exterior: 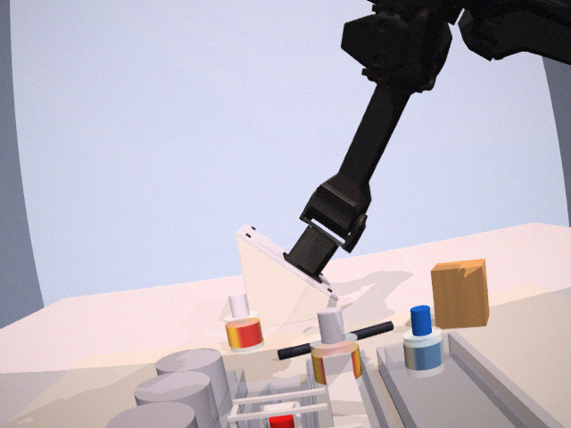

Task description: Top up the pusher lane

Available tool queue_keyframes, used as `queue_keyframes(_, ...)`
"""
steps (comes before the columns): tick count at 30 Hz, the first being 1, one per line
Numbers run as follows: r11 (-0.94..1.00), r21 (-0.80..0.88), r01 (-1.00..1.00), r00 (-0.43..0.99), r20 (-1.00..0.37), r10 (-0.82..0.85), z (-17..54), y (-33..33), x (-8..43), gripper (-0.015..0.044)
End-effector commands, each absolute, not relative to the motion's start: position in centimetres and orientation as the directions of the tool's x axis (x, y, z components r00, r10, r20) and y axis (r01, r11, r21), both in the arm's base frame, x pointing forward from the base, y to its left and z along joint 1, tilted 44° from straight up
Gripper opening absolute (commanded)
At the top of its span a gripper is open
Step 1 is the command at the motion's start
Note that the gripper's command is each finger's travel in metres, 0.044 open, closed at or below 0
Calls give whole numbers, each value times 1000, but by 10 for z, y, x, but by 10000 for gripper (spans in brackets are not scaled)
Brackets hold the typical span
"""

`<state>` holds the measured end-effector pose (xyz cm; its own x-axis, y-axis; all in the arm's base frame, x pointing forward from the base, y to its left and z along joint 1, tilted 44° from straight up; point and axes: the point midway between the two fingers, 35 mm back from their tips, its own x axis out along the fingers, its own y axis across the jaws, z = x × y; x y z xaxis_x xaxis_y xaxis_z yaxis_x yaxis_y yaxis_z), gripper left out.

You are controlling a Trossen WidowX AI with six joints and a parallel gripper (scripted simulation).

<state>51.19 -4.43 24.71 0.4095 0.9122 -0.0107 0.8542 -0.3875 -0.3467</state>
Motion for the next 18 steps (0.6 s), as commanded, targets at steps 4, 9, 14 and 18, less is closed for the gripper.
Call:
queue_keyframes(4,-434,-513,740,487,-36,873,235,-59,513,440)
queue_keyframes(9,-419,-862,286,649,-148,747,189,-105,504,440)
queue_keyframes(14,-173,-944,-282,722,-327,610,129,-148,470,440)
queue_keyframes(18,138,-759,-636,698,-489,523,82,-173,426,440)
